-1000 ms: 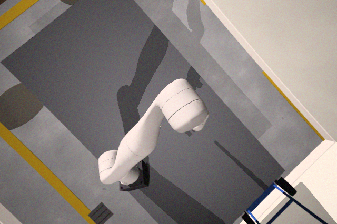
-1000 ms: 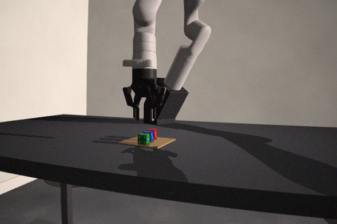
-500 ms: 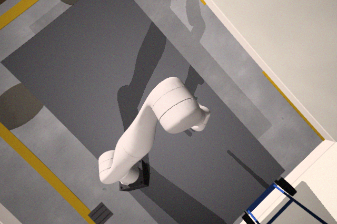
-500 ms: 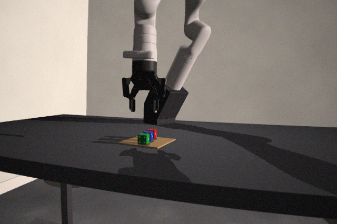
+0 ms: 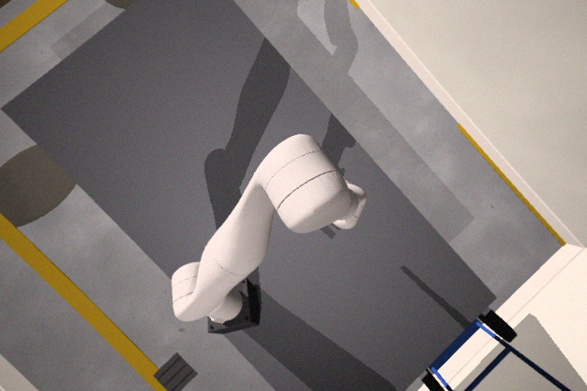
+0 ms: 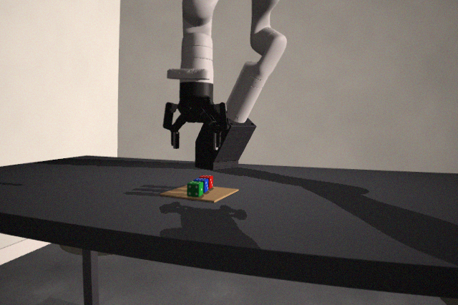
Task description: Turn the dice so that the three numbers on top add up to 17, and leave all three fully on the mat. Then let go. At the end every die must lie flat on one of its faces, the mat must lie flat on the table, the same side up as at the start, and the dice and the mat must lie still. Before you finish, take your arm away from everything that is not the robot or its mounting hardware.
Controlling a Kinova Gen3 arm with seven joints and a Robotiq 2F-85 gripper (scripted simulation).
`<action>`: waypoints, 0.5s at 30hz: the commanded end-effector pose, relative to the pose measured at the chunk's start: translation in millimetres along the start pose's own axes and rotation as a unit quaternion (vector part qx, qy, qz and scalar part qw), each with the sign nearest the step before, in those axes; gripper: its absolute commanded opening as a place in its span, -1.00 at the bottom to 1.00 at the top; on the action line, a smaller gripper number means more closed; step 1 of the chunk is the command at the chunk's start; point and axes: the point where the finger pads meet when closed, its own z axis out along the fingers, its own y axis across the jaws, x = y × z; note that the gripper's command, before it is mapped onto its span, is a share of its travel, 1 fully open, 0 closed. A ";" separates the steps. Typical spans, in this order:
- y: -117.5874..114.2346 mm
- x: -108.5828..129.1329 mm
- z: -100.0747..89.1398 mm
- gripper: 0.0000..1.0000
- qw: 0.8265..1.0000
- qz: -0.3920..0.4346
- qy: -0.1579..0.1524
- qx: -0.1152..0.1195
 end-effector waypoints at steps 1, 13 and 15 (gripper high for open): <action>0.3 0.5 -0.8 1.00 1.000 0.000 0.001 0.000; 0.3 0.4 -27.5 1.00 1.000 0.000 0.001 0.000; 0.3 0.4 -37.7 1.00 1.000 0.000 0.001 0.000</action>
